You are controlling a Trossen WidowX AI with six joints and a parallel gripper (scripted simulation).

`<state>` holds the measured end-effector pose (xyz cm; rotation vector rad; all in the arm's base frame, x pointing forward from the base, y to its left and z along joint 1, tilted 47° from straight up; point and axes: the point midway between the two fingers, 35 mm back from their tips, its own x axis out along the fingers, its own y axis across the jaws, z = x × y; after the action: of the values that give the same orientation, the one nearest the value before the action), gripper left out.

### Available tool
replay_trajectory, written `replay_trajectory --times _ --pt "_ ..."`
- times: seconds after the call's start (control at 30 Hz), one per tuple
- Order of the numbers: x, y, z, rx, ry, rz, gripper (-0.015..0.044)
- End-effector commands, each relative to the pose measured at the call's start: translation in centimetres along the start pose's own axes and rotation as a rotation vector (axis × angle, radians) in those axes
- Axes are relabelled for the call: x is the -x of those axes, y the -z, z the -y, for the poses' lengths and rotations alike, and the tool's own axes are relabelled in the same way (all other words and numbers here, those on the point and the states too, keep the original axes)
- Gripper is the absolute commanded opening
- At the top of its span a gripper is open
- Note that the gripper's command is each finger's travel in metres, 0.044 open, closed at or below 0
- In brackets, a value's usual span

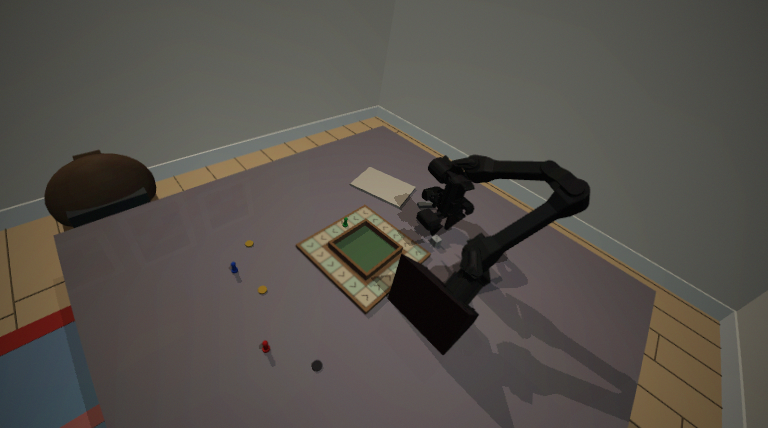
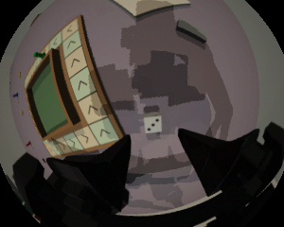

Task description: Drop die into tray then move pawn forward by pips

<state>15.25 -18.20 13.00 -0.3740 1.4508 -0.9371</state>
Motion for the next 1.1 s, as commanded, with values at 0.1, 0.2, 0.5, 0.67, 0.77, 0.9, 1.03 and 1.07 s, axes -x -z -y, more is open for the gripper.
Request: replay_trajectory --times 0.1,0.2,0.5,0.67,0.77,0.9,1.03,1.07 --pt "-1.5 0.1 0.1 0.0 -0.003 -0.004 0.0275" --pt "-1.7 0.1 0.1 0.0 -0.003 -0.005 0.0275" --pt "-3.2 0.0 0.1 -0.001 -0.003 -0.005 0.0275" --pt "-4.0 0.0 0.2 -0.001 -0.002 -0.005 0.0275" --pt "-4.4 0.1 0.2 0.0 -0.001 -0.004 0.0275" --pt "-4.7 0.1 0.2 0.0 -0.001 -0.004 0.0249" --pt "-4.7 0.1 0.2 0.0 -0.001 -0.004 0.0144" --pt "-4.7 0.1 0.2 0.0 -0.001 -0.004 0.0118"
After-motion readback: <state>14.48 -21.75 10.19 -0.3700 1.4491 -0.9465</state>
